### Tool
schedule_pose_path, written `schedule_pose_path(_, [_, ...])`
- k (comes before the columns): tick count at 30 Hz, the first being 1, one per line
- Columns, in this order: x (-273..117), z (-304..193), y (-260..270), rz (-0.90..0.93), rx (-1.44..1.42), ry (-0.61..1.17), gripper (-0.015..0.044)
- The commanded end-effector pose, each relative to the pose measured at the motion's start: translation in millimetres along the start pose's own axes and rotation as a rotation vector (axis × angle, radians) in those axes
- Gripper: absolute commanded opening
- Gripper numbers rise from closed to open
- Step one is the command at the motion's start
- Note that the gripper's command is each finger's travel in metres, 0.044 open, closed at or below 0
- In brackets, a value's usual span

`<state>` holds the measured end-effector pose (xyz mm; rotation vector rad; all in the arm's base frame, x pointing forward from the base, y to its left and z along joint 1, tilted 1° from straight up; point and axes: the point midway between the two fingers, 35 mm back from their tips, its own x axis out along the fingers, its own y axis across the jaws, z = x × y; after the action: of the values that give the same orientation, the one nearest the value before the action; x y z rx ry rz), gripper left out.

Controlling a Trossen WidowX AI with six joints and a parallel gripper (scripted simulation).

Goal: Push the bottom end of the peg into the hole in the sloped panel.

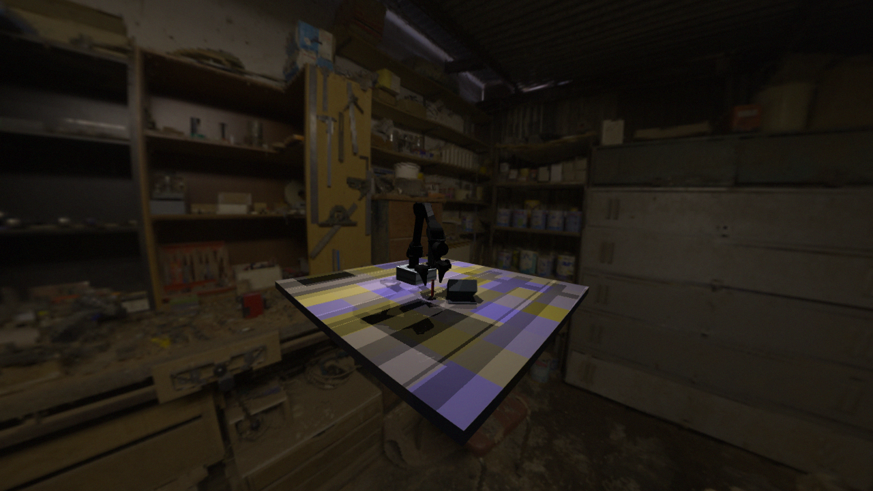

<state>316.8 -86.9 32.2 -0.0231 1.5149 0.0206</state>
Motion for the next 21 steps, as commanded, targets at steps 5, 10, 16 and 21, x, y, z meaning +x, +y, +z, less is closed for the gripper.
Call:
schedule_pose_path(5, [18,-5,2,0.011,-0.003,0.018,0.0440])
schedule_pose_path(10, [24,-5,3,0.011,-0.003,0.018,0.0440])
schedule_pose_path(16, [24,-5,3,0.011,-0.003,0.018,0.0440])
schedule_pose_path(21, [20,-4,1,0.003,0.000,0.010,0.0414])
